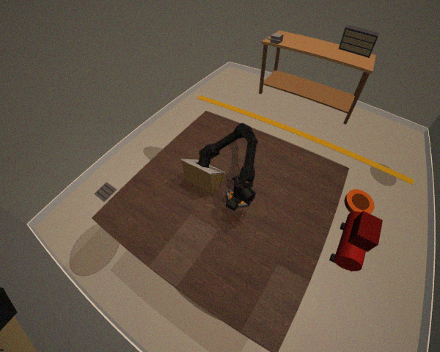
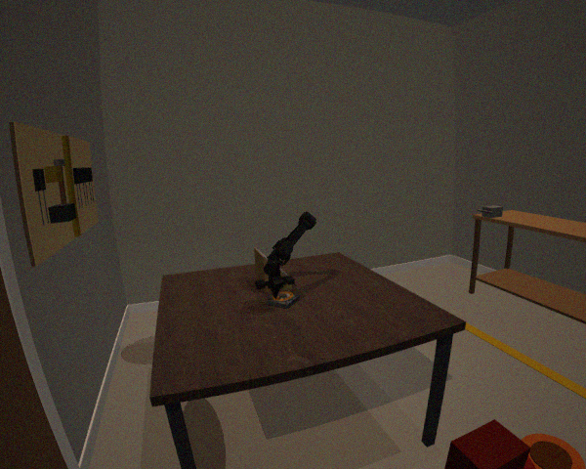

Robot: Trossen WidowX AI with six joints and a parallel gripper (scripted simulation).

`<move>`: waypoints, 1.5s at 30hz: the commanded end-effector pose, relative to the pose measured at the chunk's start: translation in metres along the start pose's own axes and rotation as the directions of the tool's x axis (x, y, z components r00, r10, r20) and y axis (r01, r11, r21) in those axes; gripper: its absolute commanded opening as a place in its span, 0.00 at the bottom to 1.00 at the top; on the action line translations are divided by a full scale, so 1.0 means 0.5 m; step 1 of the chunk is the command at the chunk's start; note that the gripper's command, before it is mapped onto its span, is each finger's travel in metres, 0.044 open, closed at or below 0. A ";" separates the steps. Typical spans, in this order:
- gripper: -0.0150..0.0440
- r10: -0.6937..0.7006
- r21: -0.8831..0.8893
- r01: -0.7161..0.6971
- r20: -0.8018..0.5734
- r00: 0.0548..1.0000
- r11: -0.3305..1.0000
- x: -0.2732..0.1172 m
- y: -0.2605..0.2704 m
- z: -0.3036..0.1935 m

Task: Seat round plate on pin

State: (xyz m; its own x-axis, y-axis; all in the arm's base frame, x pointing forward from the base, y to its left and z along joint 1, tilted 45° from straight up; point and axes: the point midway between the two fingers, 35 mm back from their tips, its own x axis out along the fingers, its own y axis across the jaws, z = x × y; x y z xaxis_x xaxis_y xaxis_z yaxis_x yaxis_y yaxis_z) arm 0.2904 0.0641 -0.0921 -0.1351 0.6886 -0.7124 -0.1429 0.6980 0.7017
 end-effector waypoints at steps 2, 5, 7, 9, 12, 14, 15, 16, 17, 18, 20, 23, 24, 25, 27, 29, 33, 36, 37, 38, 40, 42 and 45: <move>0.25 0.006 -0.005 -0.006 0.005 1.000 1.000 0.000 0.013 0.016; 0.25 0.006 -0.005 -0.006 0.005 1.000 1.000 0.000 0.017 0.021; 0.25 0.006 -0.005 -0.006 0.005 1.000 1.000 -0.001 0.022 0.025; 0.25 0.007 -0.005 -0.006 0.005 1.000 1.000 -0.001 0.027 0.029; 0.25 0.007 -0.005 -0.007 0.005 1.000 1.000 -0.002 0.033 0.034; 0.25 0.007 -0.005 -0.007 0.005 1.000 1.000 -0.003 0.038 0.037; 0.25 0.007 -0.006 -0.007 0.005 1.000 1.000 -0.004 0.039 0.039; 0.25 0.007 -0.006 -0.007 0.005 1.000 1.000 -0.004 0.042 0.040; 0.25 0.007 -0.006 -0.007 0.005 1.000 1.000 -0.005 0.044 0.041; 0.25 0.007 -0.006 -0.007 0.005 1.000 1.000 -0.006 0.046 0.042; 0.25 0.007 -0.006 -0.007 0.005 1.000 1.000 -0.006 0.050 0.044; 0.25 0.007 -0.006 -0.007 0.005 1.000 1.000 -0.007 0.056 0.046; 0.25 0.007 -0.006 -0.007 0.005 1.000 1.000 -0.008 0.058 0.047; 0.25 0.007 -0.006 -0.007 0.005 1.000 1.000 -0.008 0.060 0.047; 0.25 0.007 -0.006 -0.007 0.005 1.000 1.000 -0.008 0.065 0.048; 0.25 0.008 -0.006 -0.008 0.005 1.000 1.000 -0.008 0.069 0.048; 0.25 0.008 -0.005 -0.008 0.005 1.000 1.000 -0.008 0.078 0.049; 0.25 0.008 -0.005 -0.008 0.005 1.000 1.000 -0.009 0.085 0.049; 0.25 0.008 -0.005 -0.008 0.005 1.000 1.000 -0.009 0.087 0.049; 0.25 0.008 -0.005 -0.008 0.005 1.000 1.000 -0.009 0.089 0.049; 0.25 0.008 -0.005 -0.008 0.005 1.000 1.000 -0.009 0.093 0.049; 0.25 0.008 -0.005 -0.008 0.005 1.000 1.000 -0.009 0.096 0.048; 0.25 0.008 -0.005 -0.008 0.005 1.000 1.000 -0.009 0.103 0.048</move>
State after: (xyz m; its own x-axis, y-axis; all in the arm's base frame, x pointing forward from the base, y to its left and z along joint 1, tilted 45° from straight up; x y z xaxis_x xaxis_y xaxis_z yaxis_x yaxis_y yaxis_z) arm 0.3106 0.0967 -0.0552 -0.1243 0.6908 -0.7123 -0.1517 0.6962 0.7016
